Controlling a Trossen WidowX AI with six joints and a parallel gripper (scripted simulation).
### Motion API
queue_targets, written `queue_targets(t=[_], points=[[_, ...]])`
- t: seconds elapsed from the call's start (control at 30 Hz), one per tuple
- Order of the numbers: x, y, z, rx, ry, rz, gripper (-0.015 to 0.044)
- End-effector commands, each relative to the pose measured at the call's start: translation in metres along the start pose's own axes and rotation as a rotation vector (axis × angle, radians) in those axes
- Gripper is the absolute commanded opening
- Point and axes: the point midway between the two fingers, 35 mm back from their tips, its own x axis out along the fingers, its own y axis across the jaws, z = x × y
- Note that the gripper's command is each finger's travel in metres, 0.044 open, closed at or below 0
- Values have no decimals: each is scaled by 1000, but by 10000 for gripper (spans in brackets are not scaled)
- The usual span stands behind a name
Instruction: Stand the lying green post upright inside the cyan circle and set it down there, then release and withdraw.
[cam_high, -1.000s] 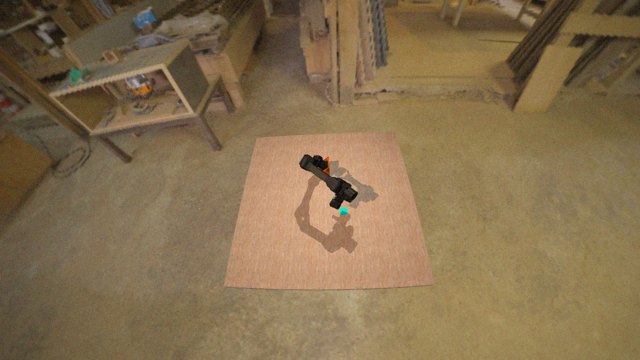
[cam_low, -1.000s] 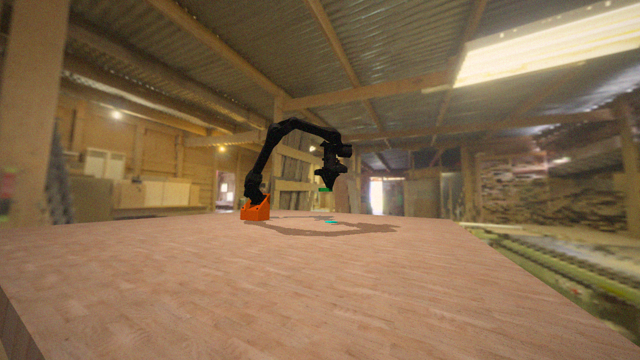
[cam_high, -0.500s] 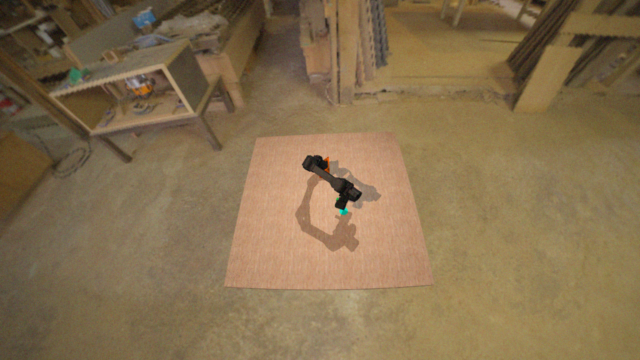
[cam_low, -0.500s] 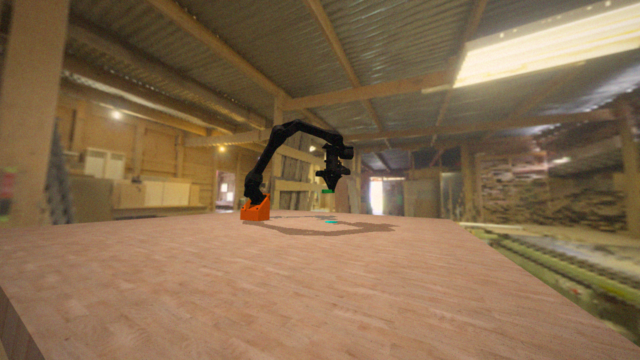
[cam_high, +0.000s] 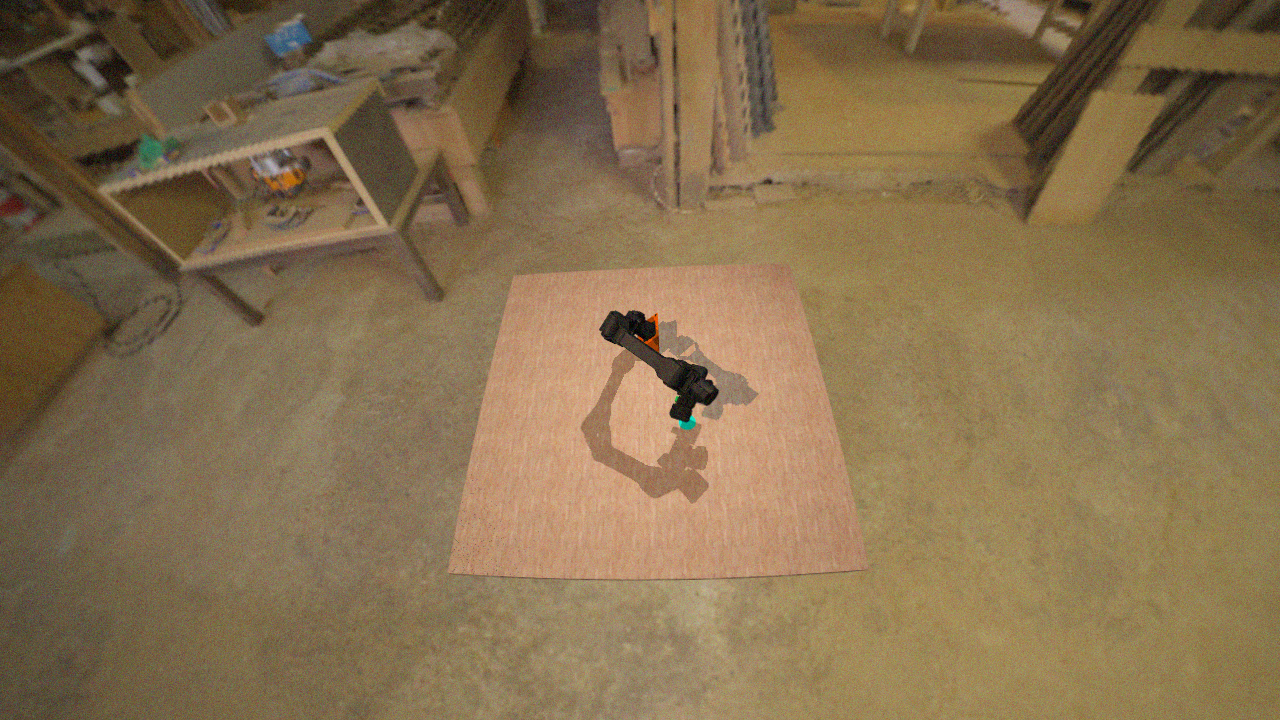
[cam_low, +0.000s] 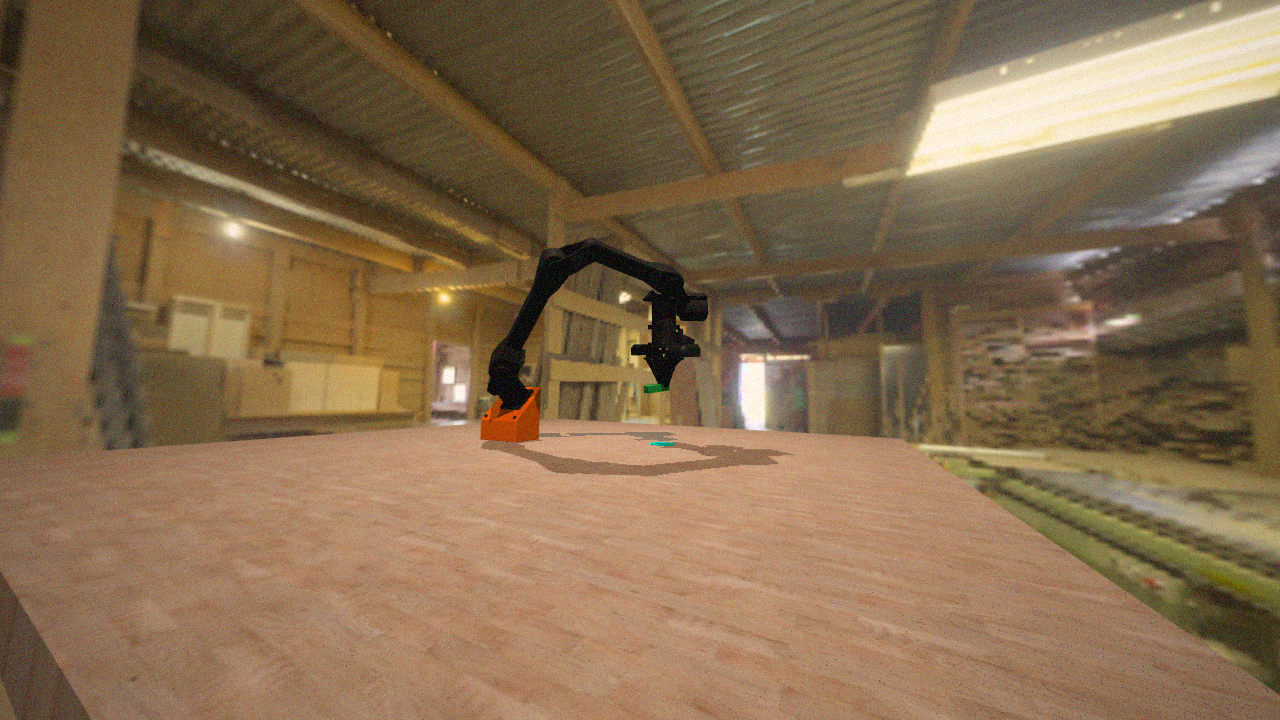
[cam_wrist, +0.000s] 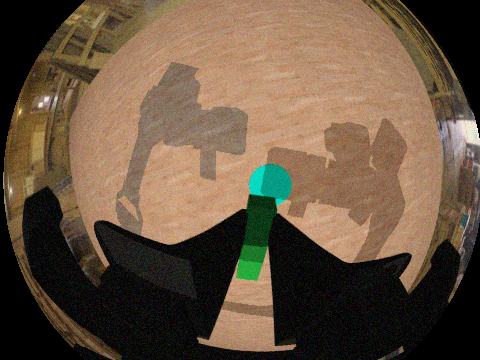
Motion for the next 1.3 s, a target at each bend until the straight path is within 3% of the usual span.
queue_targets(t=[0.0,1.27], points=[[2,1,-1,0,-27,21,23],[20,4,4,23,-272,158,23]])
